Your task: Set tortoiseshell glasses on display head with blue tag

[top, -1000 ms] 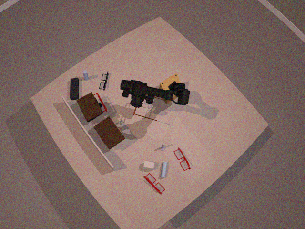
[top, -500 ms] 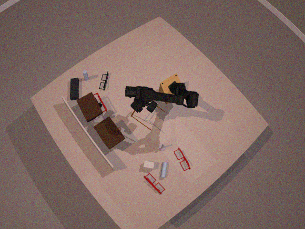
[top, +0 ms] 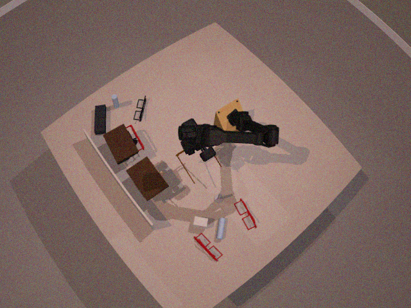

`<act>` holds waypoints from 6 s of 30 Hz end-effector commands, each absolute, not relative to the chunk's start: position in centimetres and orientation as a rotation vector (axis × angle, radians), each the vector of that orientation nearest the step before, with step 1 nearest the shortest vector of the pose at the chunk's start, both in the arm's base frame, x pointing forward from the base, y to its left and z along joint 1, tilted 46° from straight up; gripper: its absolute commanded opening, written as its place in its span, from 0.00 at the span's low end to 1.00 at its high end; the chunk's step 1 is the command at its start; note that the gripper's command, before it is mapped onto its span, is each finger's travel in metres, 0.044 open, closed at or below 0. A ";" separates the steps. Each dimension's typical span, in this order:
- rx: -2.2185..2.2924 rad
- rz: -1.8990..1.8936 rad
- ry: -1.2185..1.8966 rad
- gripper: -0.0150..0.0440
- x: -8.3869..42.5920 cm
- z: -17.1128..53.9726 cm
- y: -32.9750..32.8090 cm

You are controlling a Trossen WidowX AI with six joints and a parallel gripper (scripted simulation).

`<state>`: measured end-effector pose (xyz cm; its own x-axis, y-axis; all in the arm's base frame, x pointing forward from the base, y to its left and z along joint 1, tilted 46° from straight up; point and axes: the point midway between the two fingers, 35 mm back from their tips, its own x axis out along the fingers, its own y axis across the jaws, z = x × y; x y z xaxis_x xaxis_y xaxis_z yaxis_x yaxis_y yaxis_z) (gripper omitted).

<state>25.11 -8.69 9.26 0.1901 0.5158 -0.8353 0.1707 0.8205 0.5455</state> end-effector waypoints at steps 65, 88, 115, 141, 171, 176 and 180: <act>2.064 -0.876 0.737 0.25 16.8 22.9 0.8; 2.393 -0.925 0.566 0.25 14.5 24.3 1.9; 2.323 -0.967 0.639 0.25 15.9 23.6 1.6; 2.057 -1.050 1.034 0.25 21.4 19.0 -1.0; 1.929 -0.899 1.473 0.25 25.3 11.1 -4.6; 1.927 -0.850 1.534 0.25 25.6 9.5 -5.2; 1.929 -0.806 1.578 0.25 25.8 8.3 -5.6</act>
